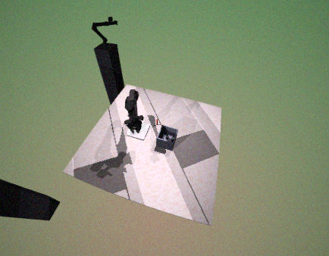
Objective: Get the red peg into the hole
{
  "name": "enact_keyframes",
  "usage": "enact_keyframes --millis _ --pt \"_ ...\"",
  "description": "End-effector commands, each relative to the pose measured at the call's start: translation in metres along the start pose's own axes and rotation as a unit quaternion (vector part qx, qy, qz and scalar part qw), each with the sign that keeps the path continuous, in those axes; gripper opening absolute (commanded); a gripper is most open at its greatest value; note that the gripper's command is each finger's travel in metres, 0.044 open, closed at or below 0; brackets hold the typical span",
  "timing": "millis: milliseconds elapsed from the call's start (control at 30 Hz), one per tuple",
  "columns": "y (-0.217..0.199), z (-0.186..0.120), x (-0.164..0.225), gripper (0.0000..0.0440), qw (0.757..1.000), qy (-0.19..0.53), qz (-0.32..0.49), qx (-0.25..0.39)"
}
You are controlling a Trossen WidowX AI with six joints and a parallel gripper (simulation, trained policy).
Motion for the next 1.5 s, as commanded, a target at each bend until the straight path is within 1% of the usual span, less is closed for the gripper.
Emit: enact_keyframes --millis 0,33,133,300,600,833,1033,1233,1467 --pt "0.001 0.0 -0.002 0.0424 1.0 -0.003 -0.002 -0.005" --pt "0.002 0.0 -0.004 0.0439 1.0 -0.007 -0.003 -0.013" --pt "0.008 0.002 -0.014 0.044 0.999 -0.028 0.011 -0.041" --pt "0.014 0.003 -0.035 0.044 0.993 -0.061 0.07 -0.078" --pt "0.029 -0.002 -0.074 0.044 0.966 -0.108 0.178 -0.156" --pt "0.046 -0.009 -0.101 0.044 0.933 -0.12 0.252 -0.227" --pt "0.064 -0.016 -0.119 0.044 0.9 -0.109 0.307 -0.291" --pt "0.084 -0.025 -0.132 0.044 0.864 -0.079 0.353 -0.35" --pt "0.11 -0.036 -0.142 0.044 0.823 -0.024 0.392 -0.411"
Point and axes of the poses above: the point midway between the two fingers, 35 mm back from their tips, its own z axis out along the fingers, its own y axis across the jaws, x = y × z, the point moved 6 cm from there along -z, back along the fingers, and after that the axes turned 14 degrees about z, right-handed, at the moved point
